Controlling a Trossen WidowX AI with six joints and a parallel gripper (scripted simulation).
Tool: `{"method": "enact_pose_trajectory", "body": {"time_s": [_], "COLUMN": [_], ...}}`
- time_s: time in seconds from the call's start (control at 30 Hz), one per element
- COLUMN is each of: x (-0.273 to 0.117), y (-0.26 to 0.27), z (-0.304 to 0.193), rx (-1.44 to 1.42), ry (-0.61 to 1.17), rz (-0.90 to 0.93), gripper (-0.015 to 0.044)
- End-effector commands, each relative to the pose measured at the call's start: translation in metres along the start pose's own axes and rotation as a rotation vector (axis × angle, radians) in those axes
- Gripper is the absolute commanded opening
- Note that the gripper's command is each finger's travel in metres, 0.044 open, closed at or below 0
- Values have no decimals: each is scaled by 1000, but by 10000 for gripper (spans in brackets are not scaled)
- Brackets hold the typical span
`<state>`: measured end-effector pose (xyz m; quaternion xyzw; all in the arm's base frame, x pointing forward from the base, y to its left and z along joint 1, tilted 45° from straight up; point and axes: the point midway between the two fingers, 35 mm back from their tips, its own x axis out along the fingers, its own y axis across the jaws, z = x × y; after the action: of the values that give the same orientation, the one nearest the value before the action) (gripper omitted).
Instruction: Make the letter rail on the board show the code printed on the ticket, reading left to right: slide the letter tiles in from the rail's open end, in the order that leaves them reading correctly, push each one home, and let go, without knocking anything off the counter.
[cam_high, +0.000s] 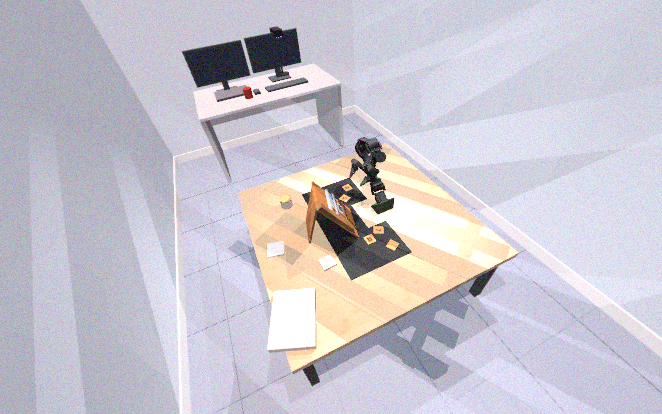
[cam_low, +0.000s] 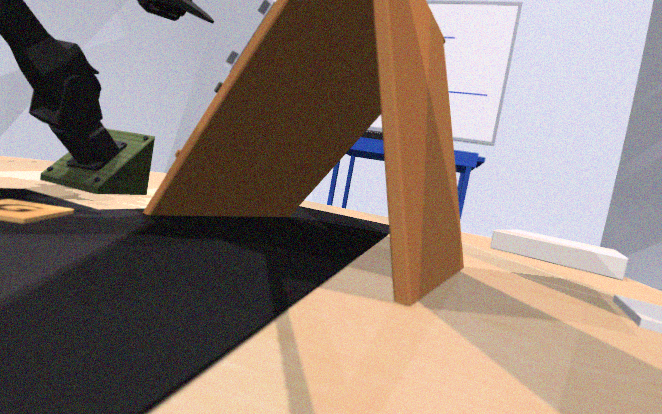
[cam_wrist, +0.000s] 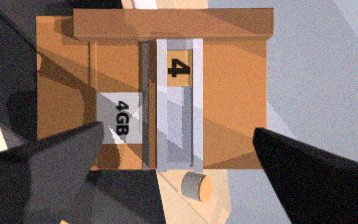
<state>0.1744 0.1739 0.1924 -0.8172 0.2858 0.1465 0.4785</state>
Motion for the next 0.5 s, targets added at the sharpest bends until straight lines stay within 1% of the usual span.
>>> {"method": "enact_pose_trajectory", "body": {"time_s": [0.0,0.03,0.1,0.17,0.33,0.47], "x": [0,0,6,23,61,84], "y": [0,0,0,1,11,27], "z": [0,0,-6,-21,-66,-104], "rx": [-4,-4,-23,-72,-201,-293], "ry": [-1,-1,16,60,148,183], "rz": [-5,-5,16,74,250,399], "gripper": [440,440,387,340,340,340]}}
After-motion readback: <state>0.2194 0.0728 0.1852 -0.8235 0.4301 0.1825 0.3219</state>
